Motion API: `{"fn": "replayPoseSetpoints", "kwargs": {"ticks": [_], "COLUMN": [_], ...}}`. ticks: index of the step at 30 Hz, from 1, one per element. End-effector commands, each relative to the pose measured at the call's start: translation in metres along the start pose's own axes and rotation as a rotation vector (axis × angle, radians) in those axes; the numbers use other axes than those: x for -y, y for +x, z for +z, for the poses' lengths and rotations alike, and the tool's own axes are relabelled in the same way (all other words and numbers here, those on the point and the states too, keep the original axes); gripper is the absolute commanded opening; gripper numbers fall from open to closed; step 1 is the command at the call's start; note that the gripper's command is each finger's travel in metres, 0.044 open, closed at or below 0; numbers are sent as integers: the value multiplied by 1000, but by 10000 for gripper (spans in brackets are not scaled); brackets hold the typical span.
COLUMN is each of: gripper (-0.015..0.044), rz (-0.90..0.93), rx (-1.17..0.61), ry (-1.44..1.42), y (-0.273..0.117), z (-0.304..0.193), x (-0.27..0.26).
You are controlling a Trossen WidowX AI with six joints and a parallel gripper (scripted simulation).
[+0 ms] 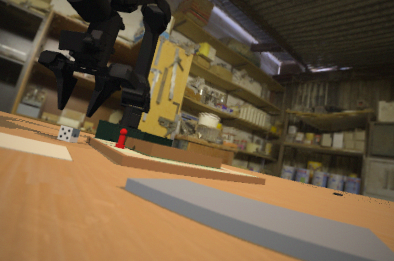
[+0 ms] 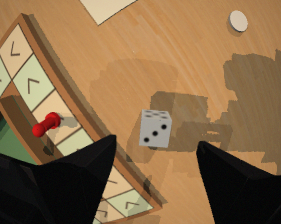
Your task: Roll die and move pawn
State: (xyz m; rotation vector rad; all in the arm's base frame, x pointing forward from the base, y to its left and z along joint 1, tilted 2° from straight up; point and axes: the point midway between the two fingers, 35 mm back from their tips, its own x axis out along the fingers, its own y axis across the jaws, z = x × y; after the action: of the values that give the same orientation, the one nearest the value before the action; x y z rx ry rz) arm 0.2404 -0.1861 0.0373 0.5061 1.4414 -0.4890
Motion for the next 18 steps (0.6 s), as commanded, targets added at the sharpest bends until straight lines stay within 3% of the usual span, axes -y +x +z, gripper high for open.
{"fn": "replayPoseSetpoints", "kwargs": {"ticks": [1, 18], "gripper": [275, 275], "rz": [4, 4], "rx": [-14, -15], "ry": [5, 5], "y": [10, 34], "z": [-4, -4], "x": [0, 0]}}
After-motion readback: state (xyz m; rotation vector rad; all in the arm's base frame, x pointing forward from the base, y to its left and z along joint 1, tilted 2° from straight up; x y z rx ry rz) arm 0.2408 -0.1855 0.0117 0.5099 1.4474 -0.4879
